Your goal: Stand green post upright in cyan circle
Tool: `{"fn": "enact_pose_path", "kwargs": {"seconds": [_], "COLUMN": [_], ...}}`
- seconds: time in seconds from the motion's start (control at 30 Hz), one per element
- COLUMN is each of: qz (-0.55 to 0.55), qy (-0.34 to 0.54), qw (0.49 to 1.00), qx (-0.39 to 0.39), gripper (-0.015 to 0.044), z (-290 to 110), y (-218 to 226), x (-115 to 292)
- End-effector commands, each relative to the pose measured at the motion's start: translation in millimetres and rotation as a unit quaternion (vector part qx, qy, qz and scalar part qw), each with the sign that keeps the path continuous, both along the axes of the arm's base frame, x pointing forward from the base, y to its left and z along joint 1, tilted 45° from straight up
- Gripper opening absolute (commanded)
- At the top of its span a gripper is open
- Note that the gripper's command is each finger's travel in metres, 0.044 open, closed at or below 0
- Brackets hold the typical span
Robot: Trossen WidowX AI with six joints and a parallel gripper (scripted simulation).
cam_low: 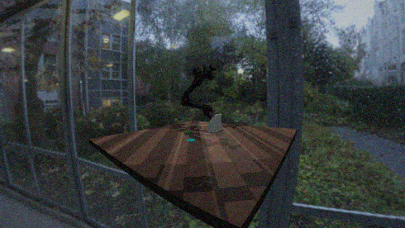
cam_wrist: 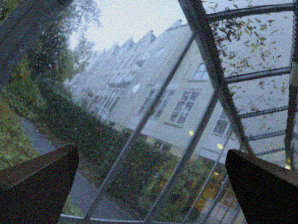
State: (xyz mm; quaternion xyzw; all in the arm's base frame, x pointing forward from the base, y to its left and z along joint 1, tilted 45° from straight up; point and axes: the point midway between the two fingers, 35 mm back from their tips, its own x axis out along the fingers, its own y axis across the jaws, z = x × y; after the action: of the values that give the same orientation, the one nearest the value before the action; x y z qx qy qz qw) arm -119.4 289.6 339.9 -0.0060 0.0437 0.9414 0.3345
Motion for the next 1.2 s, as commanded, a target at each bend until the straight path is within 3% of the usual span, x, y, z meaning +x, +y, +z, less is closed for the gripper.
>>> {"fn": "enact_pose_path", "kwargs": {"seconds": [0.0, 0.2, 0.53, 0.87, 1.17], "qz": [-0.005, -0.161, -0.432, -0.637, -0.742], "qy": [0.000, 0.003, 0.011, 0.012, 0.001], "qw": [1.000, 0.982, 0.860, 0.647, 0.410], "qx": [-0.003, -0.100, -0.270, -0.418, -0.530], "gripper": [0.0374, 0.0232, 0.0232, 0.0232, 0.0232], "z": [-1.0, -36.4, -110.3, -176.3, -213.2], "y": [1.4, 35.2, 35.5, -42.6, -153.4], "x": [1.8, 65.6, 197.2, 304.0, 351.3]}}
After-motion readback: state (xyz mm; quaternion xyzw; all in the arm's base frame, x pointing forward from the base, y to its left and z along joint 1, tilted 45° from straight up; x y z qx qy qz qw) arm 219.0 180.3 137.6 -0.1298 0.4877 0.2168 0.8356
